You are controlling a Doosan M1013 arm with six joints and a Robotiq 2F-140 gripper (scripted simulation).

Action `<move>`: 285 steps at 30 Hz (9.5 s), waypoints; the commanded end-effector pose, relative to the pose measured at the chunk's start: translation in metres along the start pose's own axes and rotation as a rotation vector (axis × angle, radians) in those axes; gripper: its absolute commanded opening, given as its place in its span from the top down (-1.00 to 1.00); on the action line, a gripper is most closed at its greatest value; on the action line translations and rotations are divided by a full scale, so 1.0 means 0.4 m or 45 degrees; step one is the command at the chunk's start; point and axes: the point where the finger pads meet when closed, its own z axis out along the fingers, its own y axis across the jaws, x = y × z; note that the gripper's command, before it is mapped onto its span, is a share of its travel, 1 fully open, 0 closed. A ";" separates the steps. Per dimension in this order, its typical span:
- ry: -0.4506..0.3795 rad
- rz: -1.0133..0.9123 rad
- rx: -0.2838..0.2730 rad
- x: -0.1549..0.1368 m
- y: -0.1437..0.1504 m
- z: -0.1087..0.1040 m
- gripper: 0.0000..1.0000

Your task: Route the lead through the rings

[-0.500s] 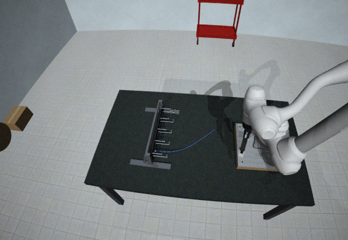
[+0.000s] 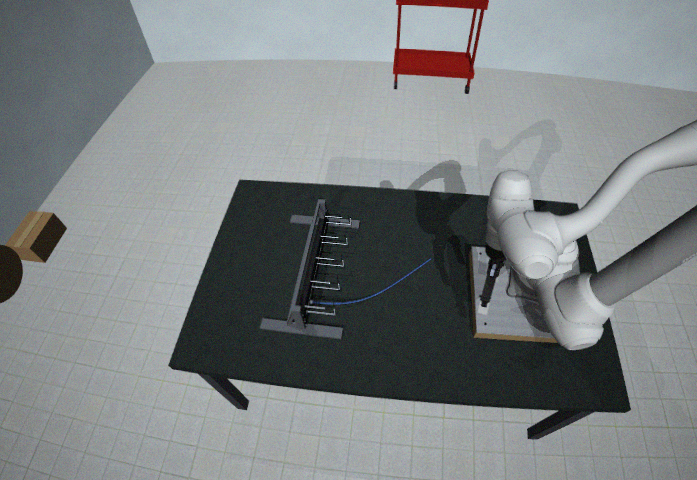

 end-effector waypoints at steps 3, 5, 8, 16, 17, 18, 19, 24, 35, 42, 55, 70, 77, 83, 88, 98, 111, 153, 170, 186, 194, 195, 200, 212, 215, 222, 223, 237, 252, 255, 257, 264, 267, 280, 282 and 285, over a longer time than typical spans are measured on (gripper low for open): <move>0.000 0.001 0.000 0.000 0.000 0.000 -1.00; -0.003 0.025 0.003 -0.009 0.000 -0.001 -1.00; -0.022 0.166 0.017 -0.057 -0.001 -0.007 -1.00; -0.095 0.662 0.056 -0.232 -0.017 -0.023 -1.00; -0.104 0.720 0.060 -0.253 -0.020 -0.024 -1.00; -0.104 0.720 0.060 -0.253 -0.020 -0.024 -1.00; -0.104 0.720 0.060 -0.253 -0.020 -0.024 -1.00; -0.164 1.074 0.073 -0.382 -0.046 -0.031 -1.00; -0.273 1.649 0.070 -0.594 -0.112 -0.033 -1.00; -0.355 2.045 0.047 -0.741 -0.177 -0.026 -1.00; -0.368 2.111 0.042 -0.765 -0.189 -0.024 1.00; -0.368 2.111 0.042 -0.765 -0.189 -0.024 1.00; -0.368 2.111 0.042 -0.765 -0.189 -0.024 1.00; -0.369 2.116 0.041 -0.765 -0.189 -0.024 1.00; -0.378 2.292 0.016 -0.759 -0.201 -0.026 1.00; -0.391 2.567 -0.026 -0.749 -0.218 -0.028 0.60; -0.391 2.567 -0.026 -0.749 -0.218 -0.028 0.60; -0.392 2.567 -0.026 -0.766 -0.242 0.083 0.60; -0.392 2.567 -0.026 -0.788 -0.273 0.231 0.60; -0.392 2.567 -0.026 -0.799 -0.288 0.301 0.60; -0.392 2.567 -0.026 -0.800 -0.289 0.306 0.60; -0.392 2.567 -0.026 -0.800 -0.289 0.306 0.60; -0.392 2.567 -0.026 -0.800 -0.289 0.306 0.60; -0.392 2.567 -0.026 -0.800 -0.289 0.306 0.60; -0.392 2.567 -0.026 -0.800 -0.289 0.306 0.60; -0.392 2.567 -0.026 -0.800 -0.289 0.306 0.60; -0.392 2.567 -0.026 -0.800 -0.289 0.306 0.60; -0.392 2.567 -0.026 -0.800 -0.289 0.307 0.60; -0.392 2.567 -0.026 -0.800 -0.290 0.312 0.60; -0.392 2.567 -0.026 -0.801 -0.290 0.314 0.60; -0.392 2.567 -0.026 -0.801 -0.290 0.314 0.60; -0.392 2.567 -0.026 -0.802 -0.292 0.319 0.60; -0.392 2.567 -0.026 -0.802 -0.292 0.322 0.60; -0.392 2.567 -0.026 -0.803 -0.294 0.329 0.60; -0.392 2.567 -0.026 -0.803 -0.294 0.330 0.60; -0.392 2.567 -0.026 -0.803 -0.294 0.331 0.60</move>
